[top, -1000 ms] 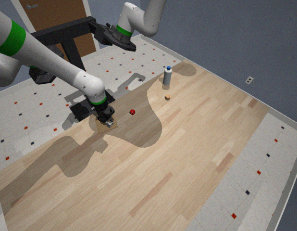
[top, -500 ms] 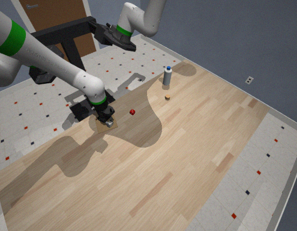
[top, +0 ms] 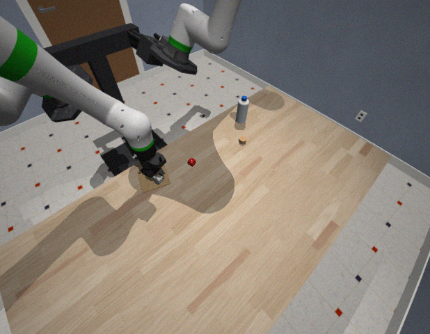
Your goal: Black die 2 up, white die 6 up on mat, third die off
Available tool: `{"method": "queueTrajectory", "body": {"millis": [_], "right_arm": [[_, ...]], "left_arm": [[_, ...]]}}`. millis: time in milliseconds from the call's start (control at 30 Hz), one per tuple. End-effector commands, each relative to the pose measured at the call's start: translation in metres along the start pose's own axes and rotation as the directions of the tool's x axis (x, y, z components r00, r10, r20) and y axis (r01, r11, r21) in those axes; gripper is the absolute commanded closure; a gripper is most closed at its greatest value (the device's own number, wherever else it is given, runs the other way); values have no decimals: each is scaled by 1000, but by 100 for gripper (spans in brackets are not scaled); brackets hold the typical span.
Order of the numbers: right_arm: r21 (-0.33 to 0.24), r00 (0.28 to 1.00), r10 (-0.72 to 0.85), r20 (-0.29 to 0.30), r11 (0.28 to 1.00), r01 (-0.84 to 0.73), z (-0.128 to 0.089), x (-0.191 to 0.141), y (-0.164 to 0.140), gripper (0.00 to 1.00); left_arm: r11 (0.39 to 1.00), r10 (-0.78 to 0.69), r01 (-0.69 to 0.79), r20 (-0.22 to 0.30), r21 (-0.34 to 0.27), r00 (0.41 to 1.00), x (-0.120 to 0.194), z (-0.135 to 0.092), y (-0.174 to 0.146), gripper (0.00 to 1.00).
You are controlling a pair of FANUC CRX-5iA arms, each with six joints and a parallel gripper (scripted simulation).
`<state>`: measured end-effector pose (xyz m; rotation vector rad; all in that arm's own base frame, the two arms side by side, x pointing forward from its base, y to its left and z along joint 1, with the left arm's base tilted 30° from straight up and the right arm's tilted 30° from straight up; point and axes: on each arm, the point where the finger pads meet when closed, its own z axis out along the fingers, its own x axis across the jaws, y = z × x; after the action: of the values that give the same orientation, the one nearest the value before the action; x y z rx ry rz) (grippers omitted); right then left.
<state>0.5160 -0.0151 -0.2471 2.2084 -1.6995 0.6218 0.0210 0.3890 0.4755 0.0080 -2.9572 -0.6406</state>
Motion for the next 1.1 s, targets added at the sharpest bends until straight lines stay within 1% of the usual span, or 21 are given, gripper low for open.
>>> {"method": "queueTrajectory", "body": {"millis": [0,67,100,233,267,733,900,1067], "right_arm": [[1,1000,0,0,1000,0,-1,0,-1,25],[1,1000,0,0,1000,0,-1,0,-1,25],[1,1000,0,0,1000,0,-1,0,-1,19],[1,1000,0,0,1000,0,-1,0,-1,19],[1,1000,0,0,1000,0,-1,0,-1,13],[1,1000,0,0,1000,0,-2,0,-1,13],[1,1000,0,0,1000,0,-15,0,-1,13],[1,1000,0,0,1000,0,-39,0,-1,13]], "left_arm": [[1000,0,0,0,-2,1000,0,-1,0,0],[1000,0,0,0,-2,1000,0,-1,0,0],[1000,0,0,0,-2,1000,0,-1,0,0],[1000,0,0,0,-2,1000,0,-1,0,0],[1000,0,0,0,-2,1000,0,-1,0,0],[1000,0,0,0,-2,1000,0,-1,0,0],[1000,0,0,0,-2,1000,0,-1,0,0],[1000,0,0,0,-2,1000,0,-1,0,0]]}}
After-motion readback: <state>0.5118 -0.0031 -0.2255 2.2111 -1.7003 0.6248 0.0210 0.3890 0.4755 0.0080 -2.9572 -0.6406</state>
